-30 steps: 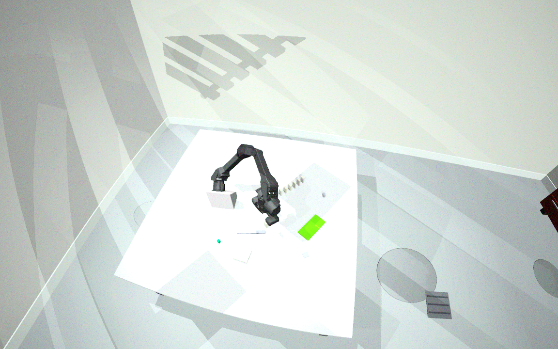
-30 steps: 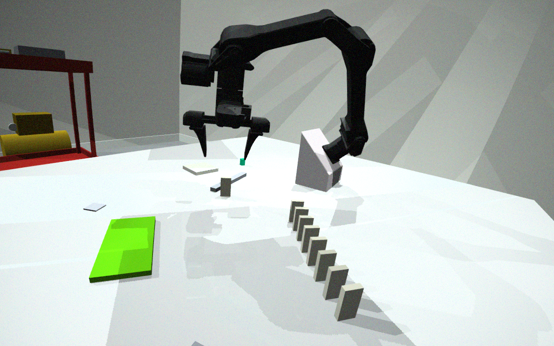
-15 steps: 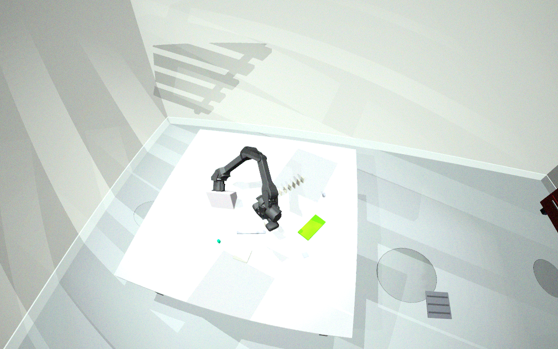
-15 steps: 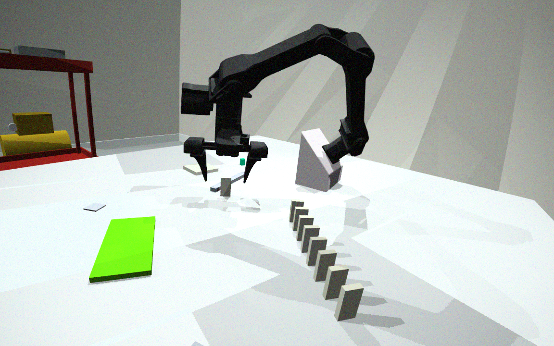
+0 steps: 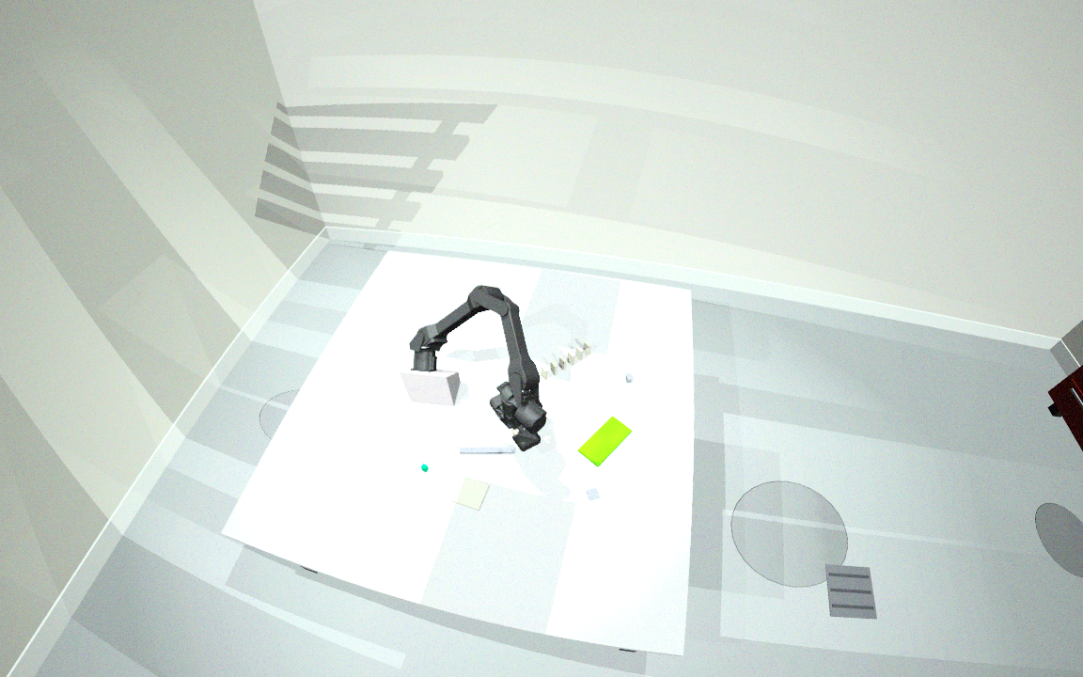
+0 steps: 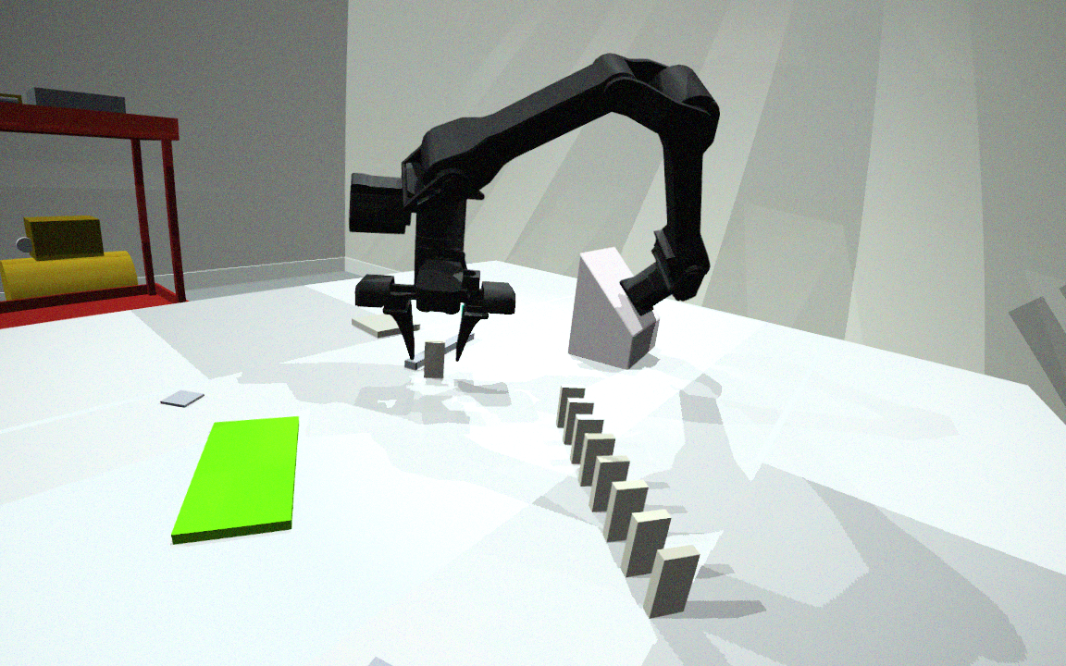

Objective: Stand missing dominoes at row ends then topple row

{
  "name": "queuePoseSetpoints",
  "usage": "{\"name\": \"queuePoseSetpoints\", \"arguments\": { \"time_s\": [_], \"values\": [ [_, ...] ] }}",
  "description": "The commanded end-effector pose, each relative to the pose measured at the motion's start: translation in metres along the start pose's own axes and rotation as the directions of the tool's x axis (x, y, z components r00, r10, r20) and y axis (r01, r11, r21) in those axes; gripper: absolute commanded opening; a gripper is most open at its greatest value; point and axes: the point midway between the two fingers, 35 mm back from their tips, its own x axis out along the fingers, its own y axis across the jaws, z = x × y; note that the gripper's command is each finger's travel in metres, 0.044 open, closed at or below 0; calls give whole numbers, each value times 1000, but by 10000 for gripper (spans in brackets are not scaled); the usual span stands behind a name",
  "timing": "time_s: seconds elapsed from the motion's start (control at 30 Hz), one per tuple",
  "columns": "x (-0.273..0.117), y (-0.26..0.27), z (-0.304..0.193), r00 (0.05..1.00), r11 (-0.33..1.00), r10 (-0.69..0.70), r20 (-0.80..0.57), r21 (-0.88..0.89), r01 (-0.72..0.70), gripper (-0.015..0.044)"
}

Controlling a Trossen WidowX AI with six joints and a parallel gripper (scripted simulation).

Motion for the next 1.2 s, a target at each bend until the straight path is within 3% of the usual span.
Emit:
{"name": "queuePoseSetpoints", "arguments": {
  "time_s": [0.0, 0.07, 0.4, 0.73, 1.0, 1.17],
  "values": [
    [1, 0, 1, 1000, 1000, 0, 5, 3, 0, 151],
    [1, 0, 1, 1000, 1000, 0, 5, 3, 0, 107],
    [-2, -1, 1, 1000, 1000, 0, 5, 3, 0, 107],
    [-134, -1, -1, 1000, 1000, -3, -4, 2, 3, 107],
    [-138, 1, 0, 1000, 1000, -3, -4, 2, 3, 107],
    [-143, 51, 42, 1000, 1000, -4, -3, 6, 4, 107]
  ]
}}
